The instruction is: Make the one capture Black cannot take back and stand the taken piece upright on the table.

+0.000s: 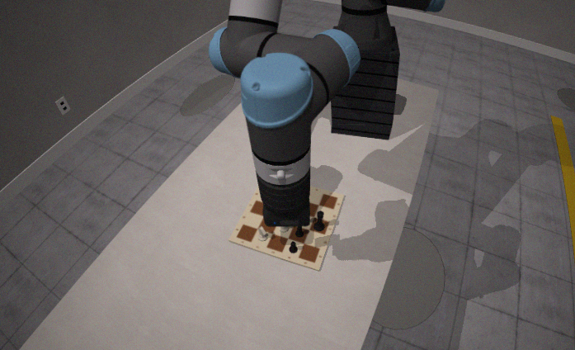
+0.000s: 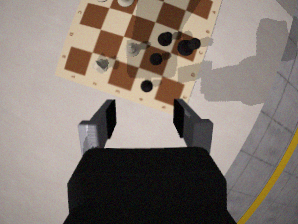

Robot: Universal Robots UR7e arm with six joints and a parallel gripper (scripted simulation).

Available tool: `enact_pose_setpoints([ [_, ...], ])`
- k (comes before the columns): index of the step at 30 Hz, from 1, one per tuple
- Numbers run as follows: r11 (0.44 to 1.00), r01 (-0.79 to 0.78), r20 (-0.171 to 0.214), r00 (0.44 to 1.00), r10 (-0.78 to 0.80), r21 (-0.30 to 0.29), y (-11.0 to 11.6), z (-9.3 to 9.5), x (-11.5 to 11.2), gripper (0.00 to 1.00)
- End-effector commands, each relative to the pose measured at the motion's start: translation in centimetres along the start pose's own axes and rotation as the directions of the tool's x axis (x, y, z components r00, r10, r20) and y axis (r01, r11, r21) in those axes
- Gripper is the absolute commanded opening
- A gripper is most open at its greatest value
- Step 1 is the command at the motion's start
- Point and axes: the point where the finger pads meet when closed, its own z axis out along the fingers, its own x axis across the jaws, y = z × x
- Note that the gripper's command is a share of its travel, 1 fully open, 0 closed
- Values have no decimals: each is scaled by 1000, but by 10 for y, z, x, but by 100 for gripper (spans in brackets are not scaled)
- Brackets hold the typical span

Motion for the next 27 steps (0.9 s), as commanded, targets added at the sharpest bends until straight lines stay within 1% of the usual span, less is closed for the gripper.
enact_pose_setpoints([
  [1, 999, 13, 14, 1000, -13, -31, -5, -4, 4, 100],
  [12, 998, 25, 25, 999, -24, -54, -11, -8, 8, 100],
  [27, 998, 26, 26, 999, -24, -56, -12, -8, 8, 100],
])
